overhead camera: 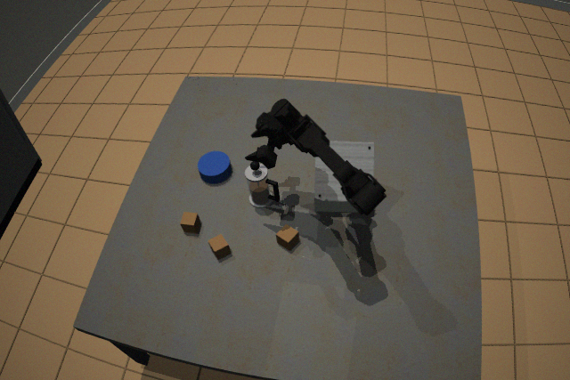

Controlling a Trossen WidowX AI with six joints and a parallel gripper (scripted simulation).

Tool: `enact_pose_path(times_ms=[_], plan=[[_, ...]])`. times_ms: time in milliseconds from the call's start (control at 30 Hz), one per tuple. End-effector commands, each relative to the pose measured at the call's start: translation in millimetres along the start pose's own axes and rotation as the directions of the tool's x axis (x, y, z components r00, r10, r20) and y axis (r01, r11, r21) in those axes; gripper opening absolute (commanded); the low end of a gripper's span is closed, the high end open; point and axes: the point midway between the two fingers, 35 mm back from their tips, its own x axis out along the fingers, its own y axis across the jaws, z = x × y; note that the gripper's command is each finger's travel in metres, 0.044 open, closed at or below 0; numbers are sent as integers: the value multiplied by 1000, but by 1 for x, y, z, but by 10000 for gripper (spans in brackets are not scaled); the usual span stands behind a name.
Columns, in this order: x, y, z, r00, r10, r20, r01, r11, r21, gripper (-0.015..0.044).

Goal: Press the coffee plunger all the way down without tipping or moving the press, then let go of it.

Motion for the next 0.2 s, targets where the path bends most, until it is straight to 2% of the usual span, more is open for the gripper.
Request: enact_pose_path(times_ms=[0,167], plan=[[-5,4,2,1000,10,-5,-10,1000,-1,440],[-5,4,2,1000,10,-5,-10,1000,-1,440]])
